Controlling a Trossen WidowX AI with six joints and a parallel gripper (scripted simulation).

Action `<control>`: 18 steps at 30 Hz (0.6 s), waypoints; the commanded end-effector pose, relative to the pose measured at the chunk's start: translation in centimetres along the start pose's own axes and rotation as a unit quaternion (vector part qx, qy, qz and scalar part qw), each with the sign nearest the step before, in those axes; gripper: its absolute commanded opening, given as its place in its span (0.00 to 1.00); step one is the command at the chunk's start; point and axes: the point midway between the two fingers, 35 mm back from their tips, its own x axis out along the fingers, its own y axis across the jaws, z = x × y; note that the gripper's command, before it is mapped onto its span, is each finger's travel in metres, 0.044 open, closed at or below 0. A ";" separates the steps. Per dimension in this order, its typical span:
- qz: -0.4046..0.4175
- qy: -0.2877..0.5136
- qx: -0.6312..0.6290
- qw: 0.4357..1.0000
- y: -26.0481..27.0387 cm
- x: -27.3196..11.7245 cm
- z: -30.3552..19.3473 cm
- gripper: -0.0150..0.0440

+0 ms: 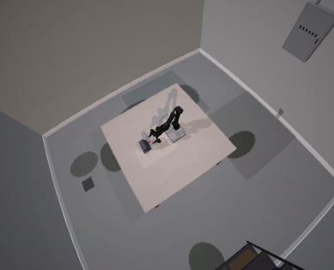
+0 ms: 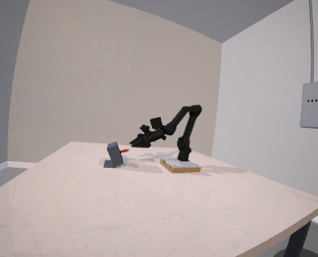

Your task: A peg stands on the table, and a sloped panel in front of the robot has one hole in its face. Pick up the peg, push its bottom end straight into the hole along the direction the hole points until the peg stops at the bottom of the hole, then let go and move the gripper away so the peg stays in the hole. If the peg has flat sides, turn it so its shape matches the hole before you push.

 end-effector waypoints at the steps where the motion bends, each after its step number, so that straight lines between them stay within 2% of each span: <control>1: -0.003 0.003 0.003 1.000 -0.1 -0.3 -0.2 1.00; 18: -0.002 0.002 0.003 1.000 0.0 -1.5 0.0 1.00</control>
